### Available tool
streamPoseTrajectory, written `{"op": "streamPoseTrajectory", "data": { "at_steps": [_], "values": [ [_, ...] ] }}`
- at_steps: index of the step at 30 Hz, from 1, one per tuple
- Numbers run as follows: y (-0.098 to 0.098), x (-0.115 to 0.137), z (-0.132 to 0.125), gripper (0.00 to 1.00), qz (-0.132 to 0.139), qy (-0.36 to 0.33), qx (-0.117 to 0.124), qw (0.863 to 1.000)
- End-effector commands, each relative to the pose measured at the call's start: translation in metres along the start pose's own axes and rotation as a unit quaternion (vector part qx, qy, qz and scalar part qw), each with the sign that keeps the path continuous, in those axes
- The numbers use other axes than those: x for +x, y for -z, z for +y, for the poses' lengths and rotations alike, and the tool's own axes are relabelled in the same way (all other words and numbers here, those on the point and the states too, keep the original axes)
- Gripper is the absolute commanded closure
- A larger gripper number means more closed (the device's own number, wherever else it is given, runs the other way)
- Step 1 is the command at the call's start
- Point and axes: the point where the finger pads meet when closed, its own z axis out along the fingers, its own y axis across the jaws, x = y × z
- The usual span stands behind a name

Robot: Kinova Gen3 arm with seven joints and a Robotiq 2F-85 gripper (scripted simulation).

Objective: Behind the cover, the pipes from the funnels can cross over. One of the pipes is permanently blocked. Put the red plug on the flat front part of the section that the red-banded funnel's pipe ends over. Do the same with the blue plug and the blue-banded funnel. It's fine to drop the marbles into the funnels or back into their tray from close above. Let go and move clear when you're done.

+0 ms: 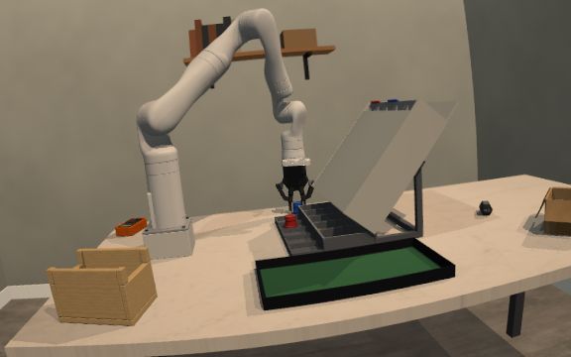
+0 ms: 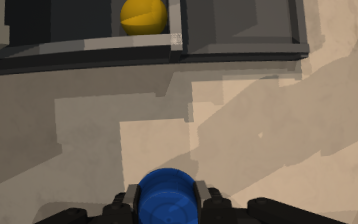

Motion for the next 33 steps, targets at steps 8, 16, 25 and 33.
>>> {"op": "streamPoseTrajectory", "data": {
  "at_steps": [8,16,25,33],
  "values": [
    [0.001,0.0,-0.001,1.0,0.0,0.0,0.001,1.0],
    [0.001,0.0,-0.001,1.0,0.0,0.0,0.001,1.0],
    [0.116,0.0,-0.001,1.0,-0.001,0.004,0.004,1.0],
    [0.116,0.0,-0.001,1.0,-0.001,0.004,0.004,1.0]
  ]
}}
